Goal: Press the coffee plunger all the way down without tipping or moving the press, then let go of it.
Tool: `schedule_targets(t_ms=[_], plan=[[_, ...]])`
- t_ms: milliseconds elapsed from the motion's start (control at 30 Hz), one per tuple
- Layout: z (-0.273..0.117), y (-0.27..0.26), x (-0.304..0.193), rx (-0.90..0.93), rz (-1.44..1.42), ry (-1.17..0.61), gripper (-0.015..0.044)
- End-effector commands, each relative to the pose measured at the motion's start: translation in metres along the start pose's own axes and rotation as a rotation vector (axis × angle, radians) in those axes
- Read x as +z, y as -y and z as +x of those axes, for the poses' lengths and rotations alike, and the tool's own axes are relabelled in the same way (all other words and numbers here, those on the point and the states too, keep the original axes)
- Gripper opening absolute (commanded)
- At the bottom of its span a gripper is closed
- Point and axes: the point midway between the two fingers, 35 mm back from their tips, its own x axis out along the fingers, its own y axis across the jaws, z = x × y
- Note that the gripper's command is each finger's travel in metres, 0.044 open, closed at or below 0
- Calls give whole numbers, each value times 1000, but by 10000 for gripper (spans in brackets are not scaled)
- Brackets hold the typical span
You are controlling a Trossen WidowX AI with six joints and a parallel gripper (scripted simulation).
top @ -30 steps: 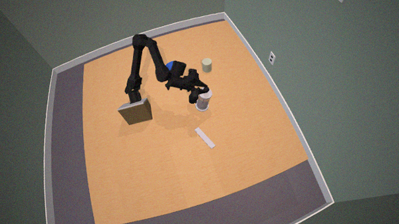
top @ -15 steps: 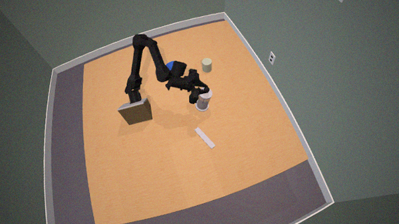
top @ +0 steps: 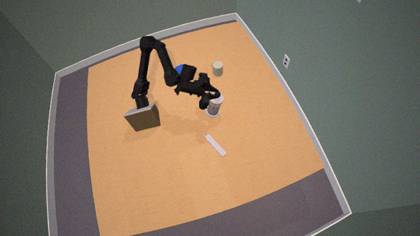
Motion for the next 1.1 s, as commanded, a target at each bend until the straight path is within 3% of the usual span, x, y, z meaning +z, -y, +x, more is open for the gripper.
schedule_targets(t_ms=[0, 367, 567, 800, 1067], plan=[[0, 0, 0, 0, 0, 0, 153], [0, 0, 0, 0, 0, 0, 440], [-10, 1, 10, -2, -1, -6, 440], [-66, -6, 50, 5, 5, -20, 440], [-67, -5, 49, 6, 5, -20, 440]])
